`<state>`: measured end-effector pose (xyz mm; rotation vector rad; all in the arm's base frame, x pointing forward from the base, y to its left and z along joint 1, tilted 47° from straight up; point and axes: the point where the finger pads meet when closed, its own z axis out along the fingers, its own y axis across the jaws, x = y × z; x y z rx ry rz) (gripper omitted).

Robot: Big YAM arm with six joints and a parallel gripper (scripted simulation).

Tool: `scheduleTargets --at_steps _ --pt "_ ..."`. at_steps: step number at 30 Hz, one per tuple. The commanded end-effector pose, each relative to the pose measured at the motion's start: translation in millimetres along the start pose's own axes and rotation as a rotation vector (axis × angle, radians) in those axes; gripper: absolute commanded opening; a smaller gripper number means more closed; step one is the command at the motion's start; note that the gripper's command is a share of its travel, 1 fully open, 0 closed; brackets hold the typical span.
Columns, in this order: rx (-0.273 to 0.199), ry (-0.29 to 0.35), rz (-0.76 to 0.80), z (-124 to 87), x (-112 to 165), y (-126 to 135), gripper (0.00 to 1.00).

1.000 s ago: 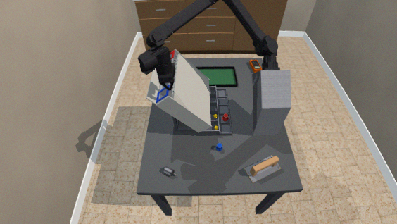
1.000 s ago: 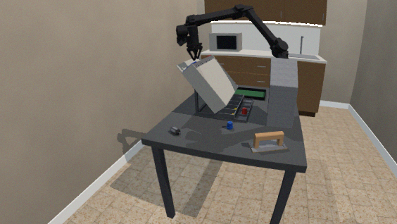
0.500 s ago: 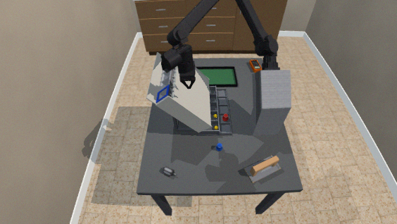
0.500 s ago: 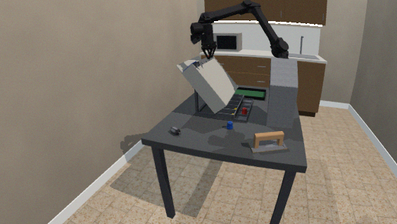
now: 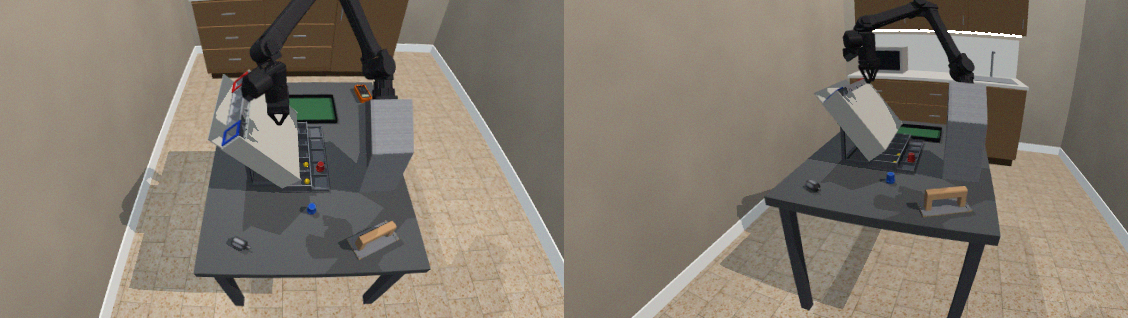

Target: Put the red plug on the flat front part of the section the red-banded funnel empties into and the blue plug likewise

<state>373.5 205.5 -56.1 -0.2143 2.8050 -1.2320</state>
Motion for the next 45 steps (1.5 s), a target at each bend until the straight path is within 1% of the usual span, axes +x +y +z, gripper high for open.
scheduleTargets --at_steps 1,4,7,14,17,22,24,39,41,45 --pt "-0.039 -0.059 0.035 -25 -10 7 0.56" --pt "-0.025 -0.050 0.016 -18 -1 4 0.56" --pt "-0.024 -0.052 0.013 -18 -1 4 0.56" --pt "-0.023 -0.077 0.000 -11 7 -5 0.56" --pt "-0.022 -0.094 0.002 -6 14 -12 0.56" --pt "-0.019 -0.113 0.026 15 26 -37 0.56" --pt "-0.019 -0.113 0.026 15 26 -37 0.56" --pt "-0.013 -0.299 0.027 60 94 -102 0.56" --pt "-0.013 -0.299 0.027 60 94 -102 0.56" --pt "-0.012 -0.345 0.027 71 110 -118 0.56"
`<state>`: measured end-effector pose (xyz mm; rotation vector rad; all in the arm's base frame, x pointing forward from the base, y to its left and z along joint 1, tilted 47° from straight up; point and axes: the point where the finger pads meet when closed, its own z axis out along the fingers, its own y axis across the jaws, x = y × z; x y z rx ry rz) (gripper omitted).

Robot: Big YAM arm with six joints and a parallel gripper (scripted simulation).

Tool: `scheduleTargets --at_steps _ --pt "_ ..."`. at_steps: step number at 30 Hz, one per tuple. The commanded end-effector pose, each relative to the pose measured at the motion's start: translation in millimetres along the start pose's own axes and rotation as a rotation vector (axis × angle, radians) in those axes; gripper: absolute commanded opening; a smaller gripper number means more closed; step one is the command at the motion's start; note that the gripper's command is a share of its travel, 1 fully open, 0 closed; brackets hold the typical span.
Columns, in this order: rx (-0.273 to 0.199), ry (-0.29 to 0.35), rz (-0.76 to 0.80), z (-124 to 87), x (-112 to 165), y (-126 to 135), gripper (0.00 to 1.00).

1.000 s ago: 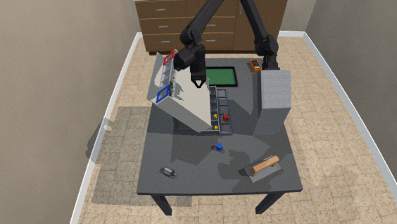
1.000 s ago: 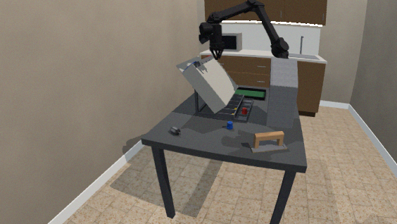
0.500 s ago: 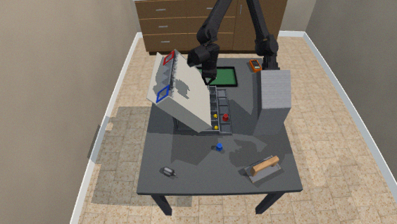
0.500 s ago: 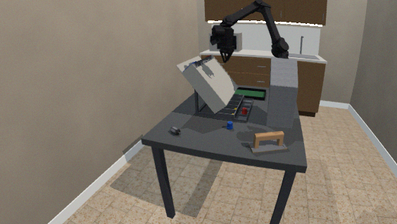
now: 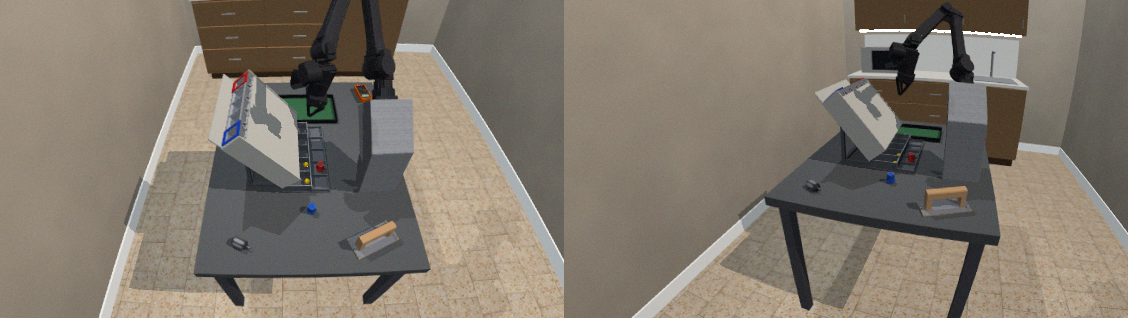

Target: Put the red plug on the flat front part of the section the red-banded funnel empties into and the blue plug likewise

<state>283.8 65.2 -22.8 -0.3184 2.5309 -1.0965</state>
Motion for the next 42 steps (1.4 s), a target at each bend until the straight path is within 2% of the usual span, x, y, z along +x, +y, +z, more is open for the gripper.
scheduleTargets --at_steps 1,9,17,20,22,42 --pt "-0.021 -0.049 -0.007 3 5 -12 0.56" --pt "-0.024 -0.107 -0.007 11 29 -33 0.56" --pt "-0.023 -0.125 -0.007 13 36 -40 0.56" --pt "-0.022 -0.127 -0.007 13 37 -41 0.56" --pt "-0.027 -0.141 -0.001 10 27 -39 0.56" --pt "-0.027 -0.139 -0.001 10 28 -38 0.56"
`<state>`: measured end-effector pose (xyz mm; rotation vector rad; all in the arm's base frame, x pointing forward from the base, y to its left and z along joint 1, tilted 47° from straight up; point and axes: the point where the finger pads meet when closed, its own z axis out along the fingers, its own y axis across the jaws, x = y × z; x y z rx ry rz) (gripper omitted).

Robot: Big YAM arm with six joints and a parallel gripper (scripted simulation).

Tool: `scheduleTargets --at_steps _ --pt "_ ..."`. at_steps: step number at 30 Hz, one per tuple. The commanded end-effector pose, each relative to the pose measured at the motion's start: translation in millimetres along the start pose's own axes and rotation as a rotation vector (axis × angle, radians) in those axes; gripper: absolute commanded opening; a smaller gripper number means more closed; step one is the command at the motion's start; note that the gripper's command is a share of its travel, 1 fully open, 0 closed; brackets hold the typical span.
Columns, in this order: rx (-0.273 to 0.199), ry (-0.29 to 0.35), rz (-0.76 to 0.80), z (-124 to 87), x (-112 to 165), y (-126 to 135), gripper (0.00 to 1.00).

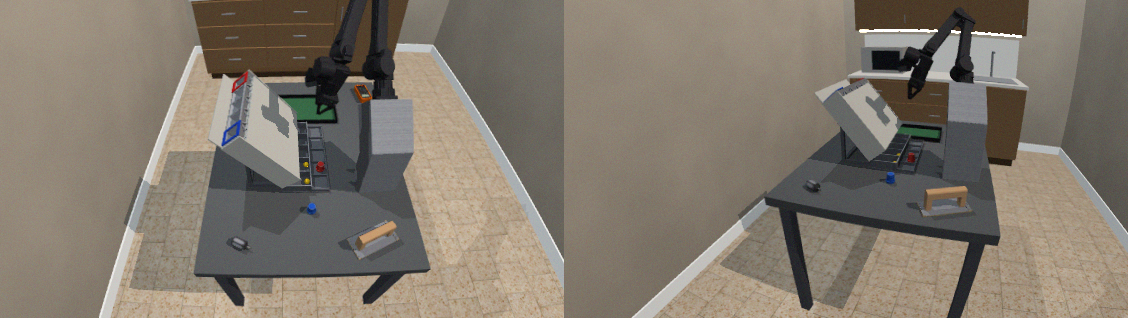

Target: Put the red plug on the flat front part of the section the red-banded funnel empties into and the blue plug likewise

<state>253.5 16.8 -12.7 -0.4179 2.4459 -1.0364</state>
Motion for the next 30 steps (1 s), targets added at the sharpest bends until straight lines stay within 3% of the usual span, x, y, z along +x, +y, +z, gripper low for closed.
scheduleTargets --at_steps 1,16,30 --pt "-0.005 -0.026 0.033 -1 -14 0 0.56" --pt "-0.005 -0.026 0.033 -1 -15 0 0.56" --pt "-0.005 -0.025 0.042 5 -35 5 0.56"
